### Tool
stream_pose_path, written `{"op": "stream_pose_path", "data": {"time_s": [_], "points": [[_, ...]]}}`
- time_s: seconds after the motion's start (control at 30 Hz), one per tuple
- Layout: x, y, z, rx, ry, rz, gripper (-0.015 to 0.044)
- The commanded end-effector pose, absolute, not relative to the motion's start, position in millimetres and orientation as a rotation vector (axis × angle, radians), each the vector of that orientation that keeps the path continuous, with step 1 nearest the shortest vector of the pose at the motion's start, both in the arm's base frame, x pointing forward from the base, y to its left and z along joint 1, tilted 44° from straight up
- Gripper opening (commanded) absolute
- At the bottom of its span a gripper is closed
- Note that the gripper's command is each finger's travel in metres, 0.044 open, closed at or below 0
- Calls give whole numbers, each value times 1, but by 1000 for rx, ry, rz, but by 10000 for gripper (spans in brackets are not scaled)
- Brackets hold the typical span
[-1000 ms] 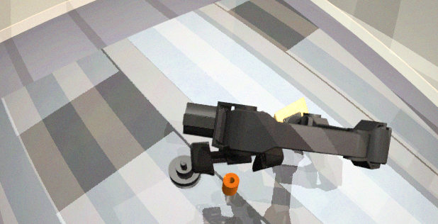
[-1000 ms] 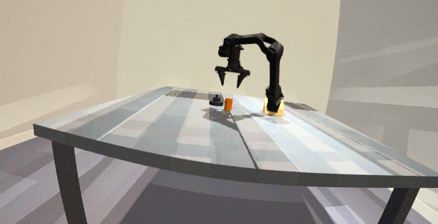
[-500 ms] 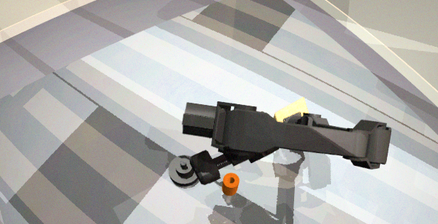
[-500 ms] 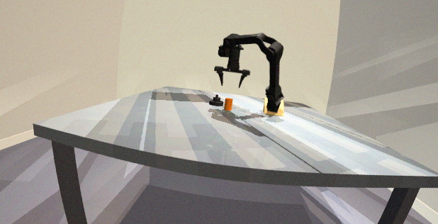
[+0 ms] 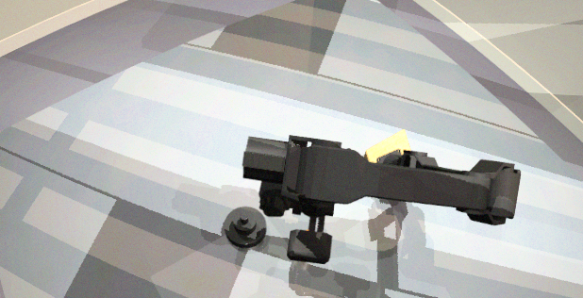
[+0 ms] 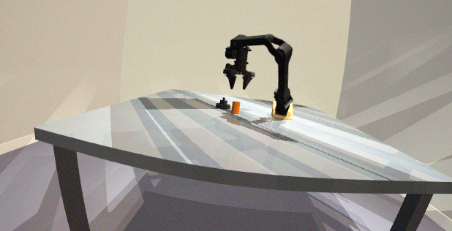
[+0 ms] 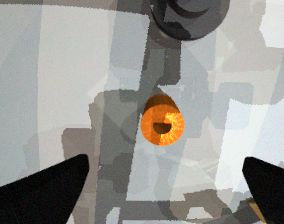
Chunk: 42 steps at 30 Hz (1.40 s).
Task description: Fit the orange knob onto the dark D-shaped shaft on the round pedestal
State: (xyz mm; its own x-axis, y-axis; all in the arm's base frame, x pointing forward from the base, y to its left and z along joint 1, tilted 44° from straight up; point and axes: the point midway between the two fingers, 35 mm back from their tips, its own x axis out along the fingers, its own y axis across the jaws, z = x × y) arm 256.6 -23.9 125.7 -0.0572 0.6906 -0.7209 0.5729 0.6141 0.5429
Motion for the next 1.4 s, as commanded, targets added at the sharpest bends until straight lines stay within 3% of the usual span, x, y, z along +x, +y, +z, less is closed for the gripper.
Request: {"op": "stream_pose_path", "data": {"time_s": [0.0, 1.37], "points": [[256, -24, 125, 469, 1483, 725, 440], [254, 24, 75, 468, 1481, 724, 440]]}}
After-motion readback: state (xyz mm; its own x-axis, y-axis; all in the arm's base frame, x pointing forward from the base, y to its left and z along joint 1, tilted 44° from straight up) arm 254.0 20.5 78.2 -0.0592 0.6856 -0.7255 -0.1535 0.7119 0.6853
